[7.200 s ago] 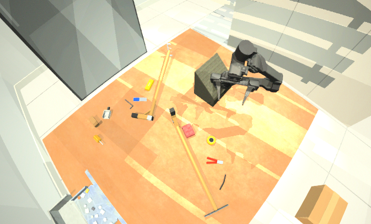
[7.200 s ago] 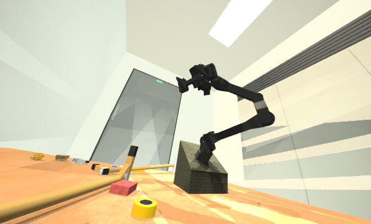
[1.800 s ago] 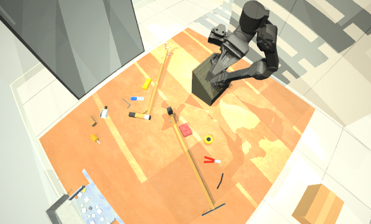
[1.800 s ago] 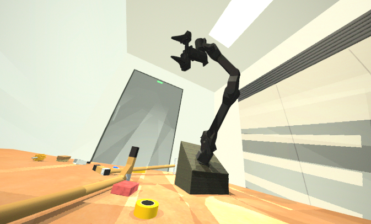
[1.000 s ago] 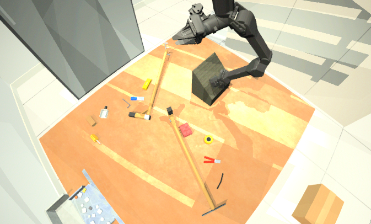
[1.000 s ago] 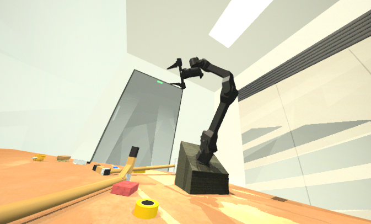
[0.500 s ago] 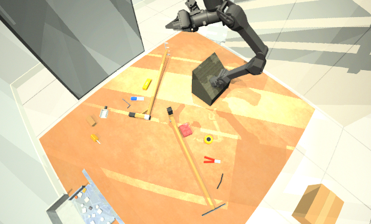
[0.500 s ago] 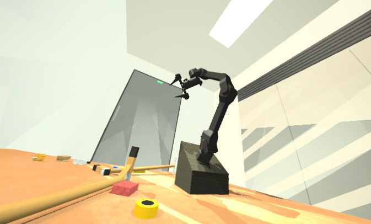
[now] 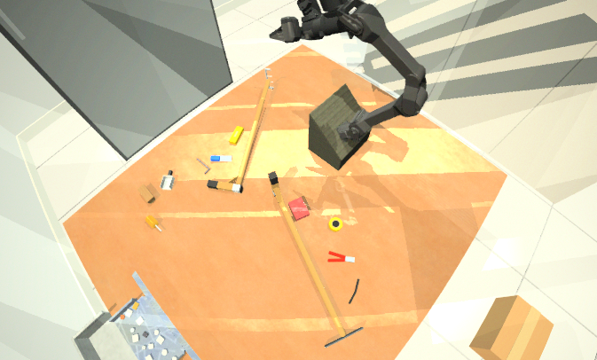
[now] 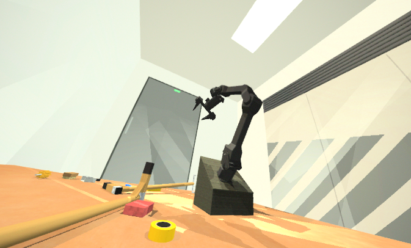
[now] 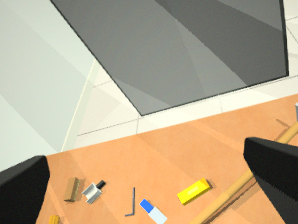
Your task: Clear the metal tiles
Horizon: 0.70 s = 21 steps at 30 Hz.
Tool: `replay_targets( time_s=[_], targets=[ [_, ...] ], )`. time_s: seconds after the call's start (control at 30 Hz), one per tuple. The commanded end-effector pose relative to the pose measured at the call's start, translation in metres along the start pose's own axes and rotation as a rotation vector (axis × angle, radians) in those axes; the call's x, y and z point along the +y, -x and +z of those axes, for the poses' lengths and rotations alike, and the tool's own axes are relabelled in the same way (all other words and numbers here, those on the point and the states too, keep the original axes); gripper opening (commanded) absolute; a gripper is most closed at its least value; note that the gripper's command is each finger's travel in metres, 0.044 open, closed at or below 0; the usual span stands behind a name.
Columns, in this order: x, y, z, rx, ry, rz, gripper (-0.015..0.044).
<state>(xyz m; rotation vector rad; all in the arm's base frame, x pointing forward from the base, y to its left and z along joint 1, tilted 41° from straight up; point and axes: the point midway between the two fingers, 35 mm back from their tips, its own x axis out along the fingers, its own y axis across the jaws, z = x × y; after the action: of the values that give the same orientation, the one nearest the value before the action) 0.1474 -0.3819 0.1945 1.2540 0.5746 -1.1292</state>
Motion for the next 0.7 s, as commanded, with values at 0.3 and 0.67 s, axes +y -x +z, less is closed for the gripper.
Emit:
replay_targets(
  time_s=[0.3,0.67],
  targets=[
    [-0.085,-0.024,0.007,-0.001,0.103,-0.256,0.044],
    [-0.156,-0.032,0.0,0.055,0.198,-0.469,0.044]
  ],
)
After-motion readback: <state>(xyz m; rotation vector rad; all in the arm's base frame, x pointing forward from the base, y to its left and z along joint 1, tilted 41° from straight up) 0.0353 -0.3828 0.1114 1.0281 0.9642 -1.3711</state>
